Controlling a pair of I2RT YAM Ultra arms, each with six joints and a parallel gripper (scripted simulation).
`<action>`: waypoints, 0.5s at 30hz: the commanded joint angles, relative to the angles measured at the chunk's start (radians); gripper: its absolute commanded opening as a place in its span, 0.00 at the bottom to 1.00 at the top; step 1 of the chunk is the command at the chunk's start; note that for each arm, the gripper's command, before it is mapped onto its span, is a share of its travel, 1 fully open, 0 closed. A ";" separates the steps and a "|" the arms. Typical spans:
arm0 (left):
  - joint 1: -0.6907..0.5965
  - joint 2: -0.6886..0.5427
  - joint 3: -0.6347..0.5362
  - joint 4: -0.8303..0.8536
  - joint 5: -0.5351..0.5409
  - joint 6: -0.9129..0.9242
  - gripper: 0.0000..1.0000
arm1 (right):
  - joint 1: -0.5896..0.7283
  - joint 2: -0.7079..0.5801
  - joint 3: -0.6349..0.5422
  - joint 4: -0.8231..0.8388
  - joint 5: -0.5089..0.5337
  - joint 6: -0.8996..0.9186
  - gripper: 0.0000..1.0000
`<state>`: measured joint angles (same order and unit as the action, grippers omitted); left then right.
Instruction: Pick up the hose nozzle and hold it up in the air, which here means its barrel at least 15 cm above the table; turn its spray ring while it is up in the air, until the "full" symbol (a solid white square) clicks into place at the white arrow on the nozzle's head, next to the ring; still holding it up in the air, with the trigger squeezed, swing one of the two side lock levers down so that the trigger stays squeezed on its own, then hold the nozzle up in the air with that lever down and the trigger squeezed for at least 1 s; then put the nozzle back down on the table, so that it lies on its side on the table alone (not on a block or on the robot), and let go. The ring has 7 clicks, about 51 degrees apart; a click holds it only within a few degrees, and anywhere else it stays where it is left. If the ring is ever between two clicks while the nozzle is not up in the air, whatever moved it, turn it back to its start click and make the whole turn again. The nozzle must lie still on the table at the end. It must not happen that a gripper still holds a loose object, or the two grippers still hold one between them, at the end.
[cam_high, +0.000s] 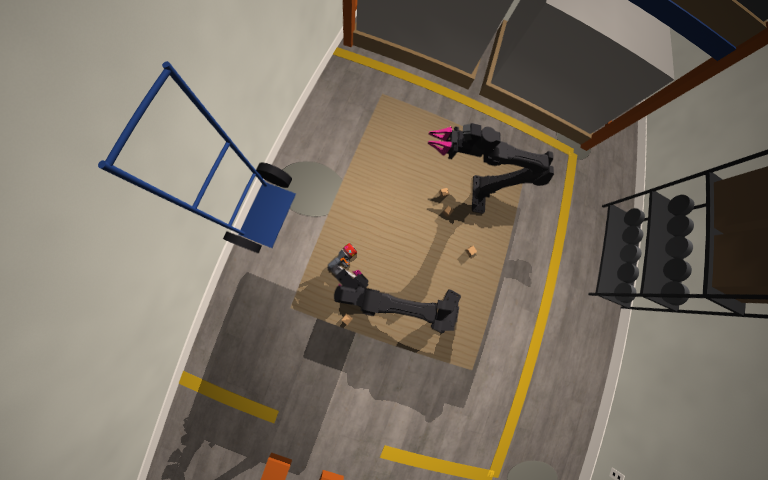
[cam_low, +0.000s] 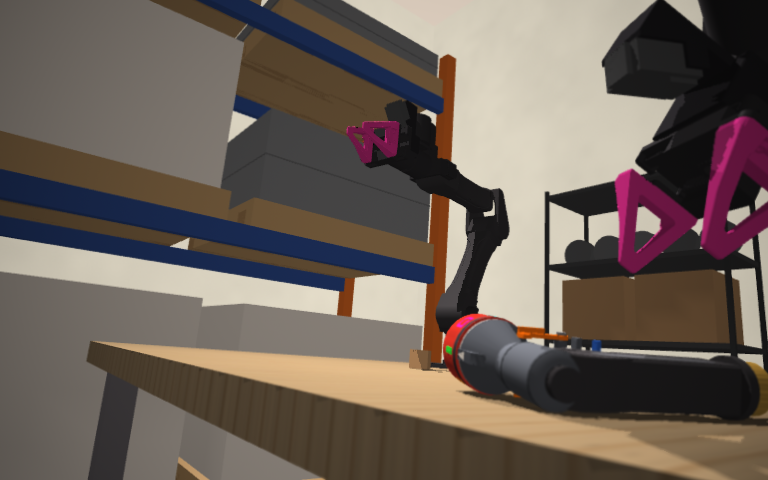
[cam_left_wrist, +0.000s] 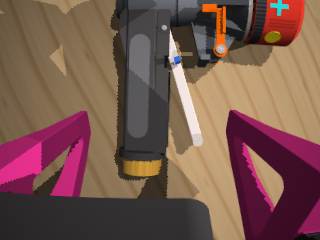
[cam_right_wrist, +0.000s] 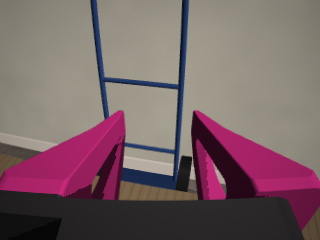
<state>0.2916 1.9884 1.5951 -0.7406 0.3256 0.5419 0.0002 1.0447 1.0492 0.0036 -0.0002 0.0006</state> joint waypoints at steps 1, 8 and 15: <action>0.030 0.065 0.066 -0.103 0.054 0.069 0.77 | 0.003 0.009 0.052 0.017 0.004 -0.005 0.37; 0.036 0.104 0.117 -0.141 0.062 0.092 0.77 | 0.003 0.009 0.052 0.017 0.004 -0.005 0.37; 0.045 0.140 0.114 -0.103 0.053 0.062 0.77 | 0.003 0.009 0.052 0.017 0.004 -0.005 0.37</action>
<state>0.3298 2.1117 1.6779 -0.8478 0.3637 0.6125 0.0002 1.0447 1.0492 0.0036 -0.0002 0.0006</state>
